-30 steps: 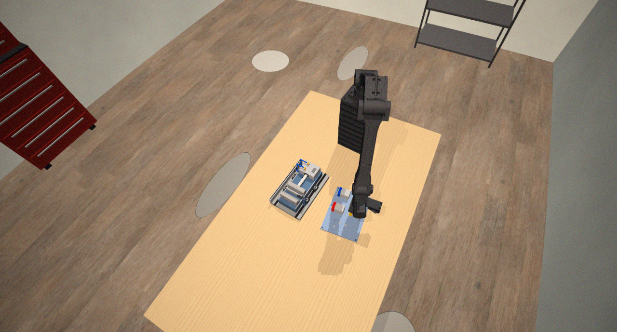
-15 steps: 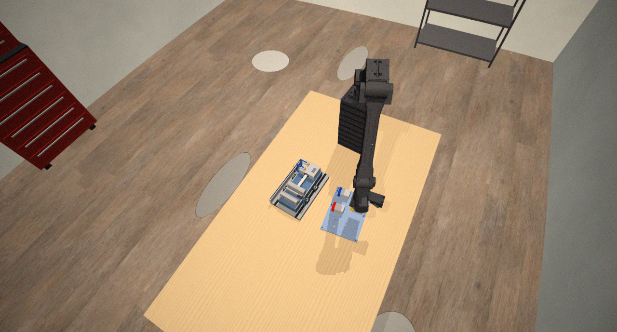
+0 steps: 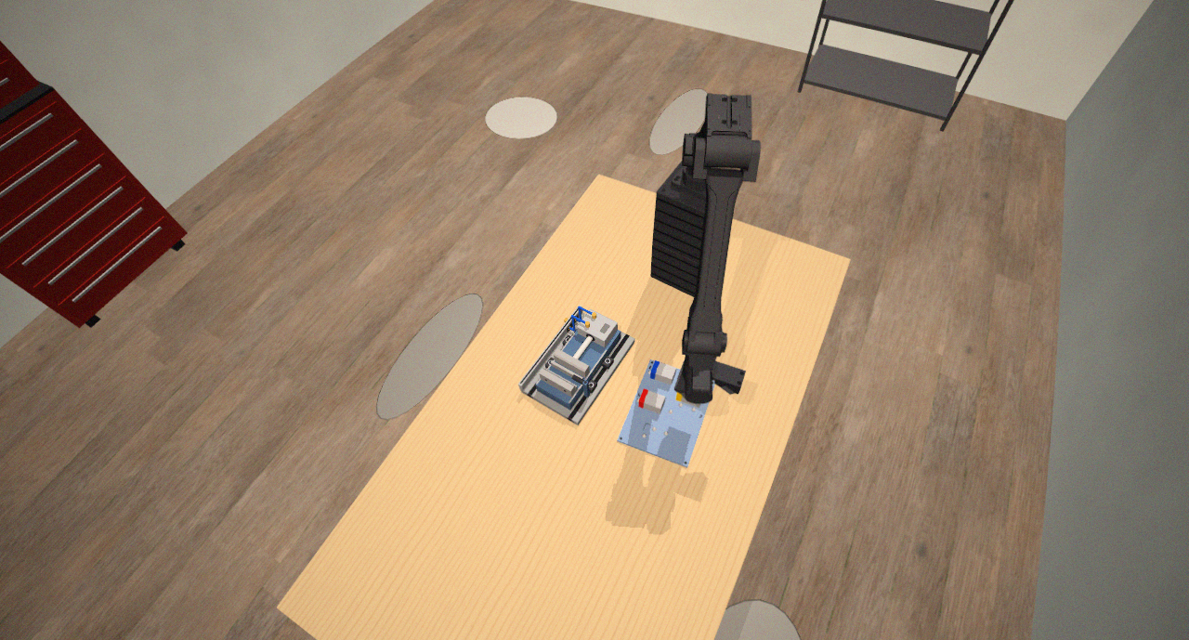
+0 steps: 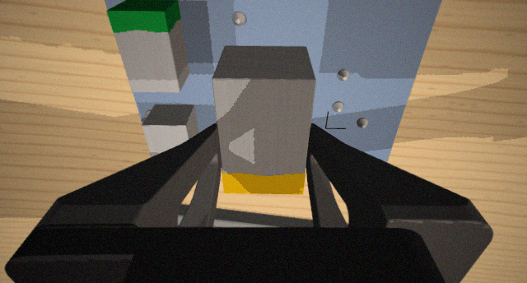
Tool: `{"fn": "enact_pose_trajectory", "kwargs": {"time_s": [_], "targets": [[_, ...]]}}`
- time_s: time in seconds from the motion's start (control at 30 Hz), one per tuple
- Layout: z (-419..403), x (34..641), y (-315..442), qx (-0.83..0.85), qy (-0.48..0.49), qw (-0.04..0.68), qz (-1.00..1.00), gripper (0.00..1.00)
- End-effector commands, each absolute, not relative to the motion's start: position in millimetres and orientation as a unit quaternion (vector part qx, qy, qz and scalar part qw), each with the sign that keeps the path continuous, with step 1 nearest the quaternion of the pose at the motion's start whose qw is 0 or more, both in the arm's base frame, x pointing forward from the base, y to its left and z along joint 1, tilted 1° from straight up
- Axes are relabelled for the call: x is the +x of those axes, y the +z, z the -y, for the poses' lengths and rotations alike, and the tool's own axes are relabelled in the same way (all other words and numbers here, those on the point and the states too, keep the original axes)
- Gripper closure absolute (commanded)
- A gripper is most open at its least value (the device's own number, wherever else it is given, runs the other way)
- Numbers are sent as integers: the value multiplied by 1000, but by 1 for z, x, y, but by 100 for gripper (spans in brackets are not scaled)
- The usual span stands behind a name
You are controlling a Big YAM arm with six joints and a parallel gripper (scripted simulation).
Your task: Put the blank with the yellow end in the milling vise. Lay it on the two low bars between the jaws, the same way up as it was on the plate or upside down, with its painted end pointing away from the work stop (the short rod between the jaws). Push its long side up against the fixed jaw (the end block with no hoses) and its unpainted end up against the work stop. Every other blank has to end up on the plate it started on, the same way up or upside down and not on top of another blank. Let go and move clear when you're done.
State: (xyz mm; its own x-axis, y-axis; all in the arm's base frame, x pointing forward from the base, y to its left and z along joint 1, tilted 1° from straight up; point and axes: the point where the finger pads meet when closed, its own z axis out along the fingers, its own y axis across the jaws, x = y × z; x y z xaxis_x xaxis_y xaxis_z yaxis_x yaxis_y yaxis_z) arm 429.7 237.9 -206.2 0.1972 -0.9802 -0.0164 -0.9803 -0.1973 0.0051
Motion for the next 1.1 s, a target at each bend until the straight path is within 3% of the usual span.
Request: {"fn": "enact_pose_trajectory", "kwargs": {"time_s": [0.0,0.53,1.07], "targets": [[-237,440,-183,-774,4,15,-634,100],[-231,468,-175,-771,-4,31,-637,100],[-137,502,-198,-755,5,12,-656,100]]}}
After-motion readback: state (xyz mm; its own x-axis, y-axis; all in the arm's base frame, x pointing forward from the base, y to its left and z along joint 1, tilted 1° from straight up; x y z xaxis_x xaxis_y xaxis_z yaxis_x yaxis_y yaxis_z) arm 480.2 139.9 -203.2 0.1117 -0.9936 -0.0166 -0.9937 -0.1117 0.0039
